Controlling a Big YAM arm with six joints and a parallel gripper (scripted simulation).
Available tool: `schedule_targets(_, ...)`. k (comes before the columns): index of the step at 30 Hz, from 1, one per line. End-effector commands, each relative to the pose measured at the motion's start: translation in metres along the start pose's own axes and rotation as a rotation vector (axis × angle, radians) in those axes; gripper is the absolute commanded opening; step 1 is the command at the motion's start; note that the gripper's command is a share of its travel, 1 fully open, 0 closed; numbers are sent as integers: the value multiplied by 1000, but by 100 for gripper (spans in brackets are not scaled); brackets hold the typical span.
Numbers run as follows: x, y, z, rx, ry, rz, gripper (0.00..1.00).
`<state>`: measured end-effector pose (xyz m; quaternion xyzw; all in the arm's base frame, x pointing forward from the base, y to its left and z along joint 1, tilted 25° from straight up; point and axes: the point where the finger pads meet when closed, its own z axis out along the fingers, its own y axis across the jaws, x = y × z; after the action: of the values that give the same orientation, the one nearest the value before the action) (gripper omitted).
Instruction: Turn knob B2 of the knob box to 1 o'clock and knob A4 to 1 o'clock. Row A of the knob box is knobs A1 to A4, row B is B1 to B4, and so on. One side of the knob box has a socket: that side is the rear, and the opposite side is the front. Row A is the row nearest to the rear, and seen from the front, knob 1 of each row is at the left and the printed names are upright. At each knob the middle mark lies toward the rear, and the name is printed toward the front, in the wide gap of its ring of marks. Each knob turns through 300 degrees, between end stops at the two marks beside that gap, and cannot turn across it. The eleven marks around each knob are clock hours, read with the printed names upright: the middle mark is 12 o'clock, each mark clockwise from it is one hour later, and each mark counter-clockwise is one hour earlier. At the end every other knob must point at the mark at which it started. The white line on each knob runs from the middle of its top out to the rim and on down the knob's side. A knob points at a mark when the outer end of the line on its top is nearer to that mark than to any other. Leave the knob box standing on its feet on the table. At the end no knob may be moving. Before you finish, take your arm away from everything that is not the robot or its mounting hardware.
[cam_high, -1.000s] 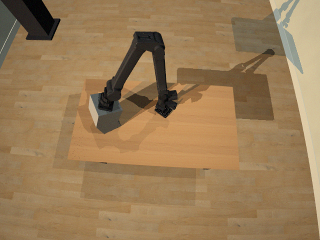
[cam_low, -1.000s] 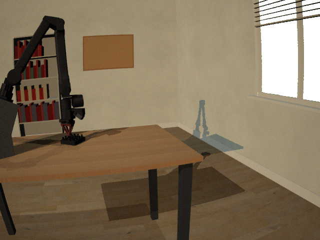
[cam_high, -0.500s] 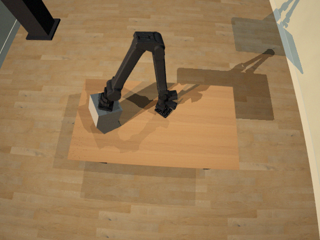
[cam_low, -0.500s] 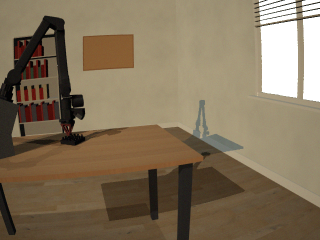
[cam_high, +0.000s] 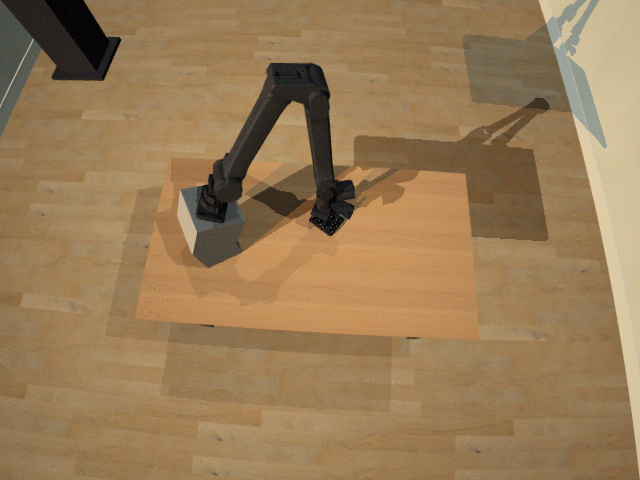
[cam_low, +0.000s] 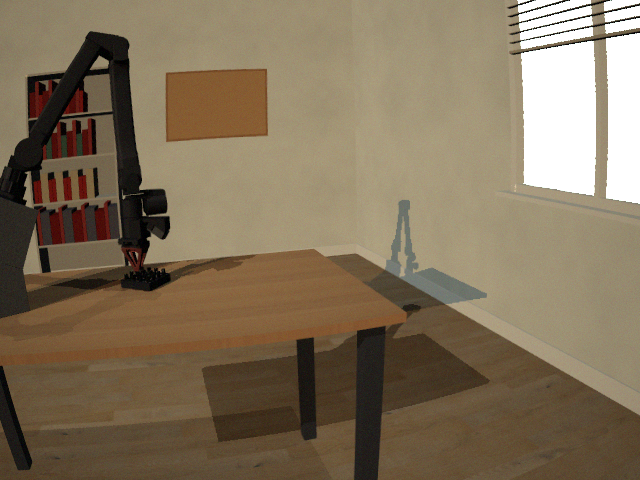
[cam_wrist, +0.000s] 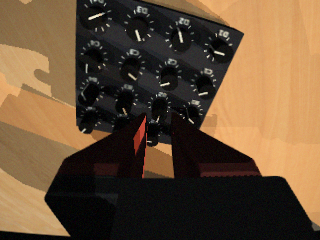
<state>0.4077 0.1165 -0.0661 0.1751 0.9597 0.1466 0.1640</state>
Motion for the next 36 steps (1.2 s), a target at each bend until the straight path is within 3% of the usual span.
schedule_targets(1,4,5,-2,-5,-7,3,18)
schedule_targets(36,-1,7,-3,-9,-14,6,18)
